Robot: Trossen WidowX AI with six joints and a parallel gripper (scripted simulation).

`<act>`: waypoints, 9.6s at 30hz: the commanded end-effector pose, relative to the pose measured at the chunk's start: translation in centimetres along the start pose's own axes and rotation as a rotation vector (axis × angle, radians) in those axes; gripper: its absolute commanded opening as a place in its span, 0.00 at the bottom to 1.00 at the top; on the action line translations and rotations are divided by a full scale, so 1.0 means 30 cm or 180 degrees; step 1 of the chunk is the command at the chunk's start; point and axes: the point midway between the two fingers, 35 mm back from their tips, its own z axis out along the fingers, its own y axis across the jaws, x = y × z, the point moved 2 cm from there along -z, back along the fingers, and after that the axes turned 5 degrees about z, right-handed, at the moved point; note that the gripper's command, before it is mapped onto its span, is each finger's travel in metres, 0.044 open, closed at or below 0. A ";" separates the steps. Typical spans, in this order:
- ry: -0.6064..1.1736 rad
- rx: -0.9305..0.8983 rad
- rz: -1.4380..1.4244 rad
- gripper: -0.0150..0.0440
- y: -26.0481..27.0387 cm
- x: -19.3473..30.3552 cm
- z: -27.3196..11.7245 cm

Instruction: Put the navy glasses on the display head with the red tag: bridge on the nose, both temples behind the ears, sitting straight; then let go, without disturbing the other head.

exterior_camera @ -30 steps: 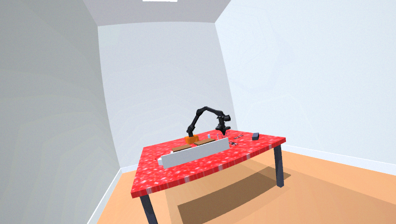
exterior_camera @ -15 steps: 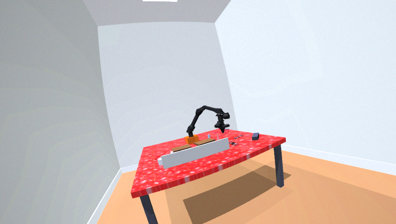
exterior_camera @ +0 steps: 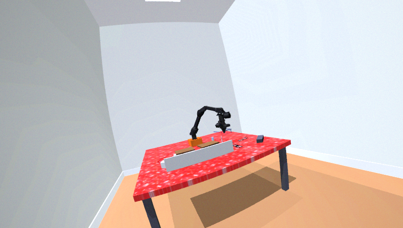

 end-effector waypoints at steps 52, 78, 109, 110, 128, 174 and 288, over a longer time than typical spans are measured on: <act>-0.0068 -0.0009 0.4477 0.25 -0.330 -0.680 0.028; -0.0068 -0.0010 0.4477 0.25 -0.317 -0.680 0.125; -0.0068 -0.0009 0.4477 0.25 -0.318 -0.682 0.238; -0.0068 -0.0009 0.4477 0.25 -0.318 -0.682 0.242; -0.0069 -0.0008 0.4477 0.25 -0.326 -0.684 0.305; -0.0056 -0.0008 0.4474 0.44 -0.339 -0.658 0.326; -0.0068 -0.0006 0.4455 0.49 -0.334 -0.662 0.359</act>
